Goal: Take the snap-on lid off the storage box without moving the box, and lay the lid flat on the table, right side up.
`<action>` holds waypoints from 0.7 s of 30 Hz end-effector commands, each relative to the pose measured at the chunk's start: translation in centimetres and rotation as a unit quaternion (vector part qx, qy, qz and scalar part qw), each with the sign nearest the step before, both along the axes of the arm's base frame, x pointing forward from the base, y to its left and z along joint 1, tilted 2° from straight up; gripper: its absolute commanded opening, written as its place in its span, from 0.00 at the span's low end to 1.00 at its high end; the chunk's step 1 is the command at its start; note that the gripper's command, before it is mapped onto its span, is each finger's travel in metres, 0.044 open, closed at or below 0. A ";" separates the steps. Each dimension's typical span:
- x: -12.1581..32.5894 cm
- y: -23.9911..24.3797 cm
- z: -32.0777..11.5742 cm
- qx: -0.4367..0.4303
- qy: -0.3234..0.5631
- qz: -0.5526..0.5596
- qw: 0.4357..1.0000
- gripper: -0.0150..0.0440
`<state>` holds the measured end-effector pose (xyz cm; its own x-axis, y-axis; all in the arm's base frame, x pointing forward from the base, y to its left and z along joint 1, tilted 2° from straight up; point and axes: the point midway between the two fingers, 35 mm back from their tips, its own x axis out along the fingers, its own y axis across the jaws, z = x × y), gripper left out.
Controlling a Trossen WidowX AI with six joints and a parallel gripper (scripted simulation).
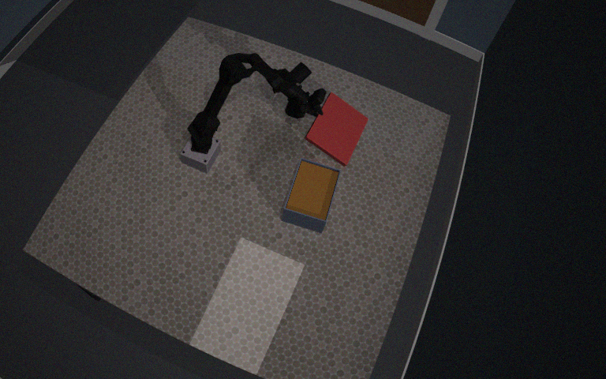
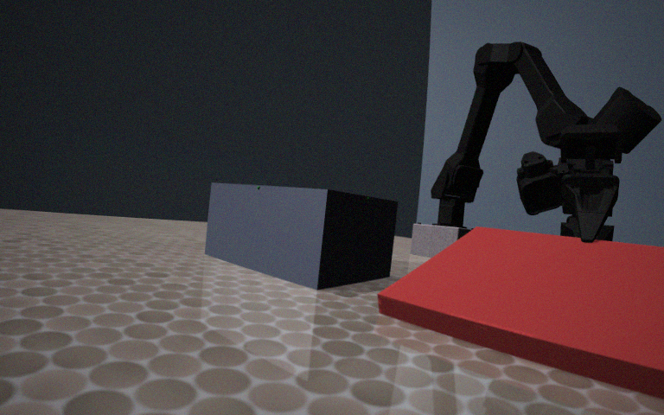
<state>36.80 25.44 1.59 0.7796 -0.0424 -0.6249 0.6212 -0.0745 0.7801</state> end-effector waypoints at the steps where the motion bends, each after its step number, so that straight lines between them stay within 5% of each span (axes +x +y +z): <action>1: -0.3 -0.4 -1.2 -0.010 0.015 0.002 1.000 0.25; 9: -0.3 -0.4 -1.2 -0.010 0.015 0.002 1.000 0.25; 19: 0.1 0.1 0.3 -0.010 0.014 0.002 1.000 0.70; 21: 0.1 0.1 0.3 -0.010 0.014 0.002 1.000 0.72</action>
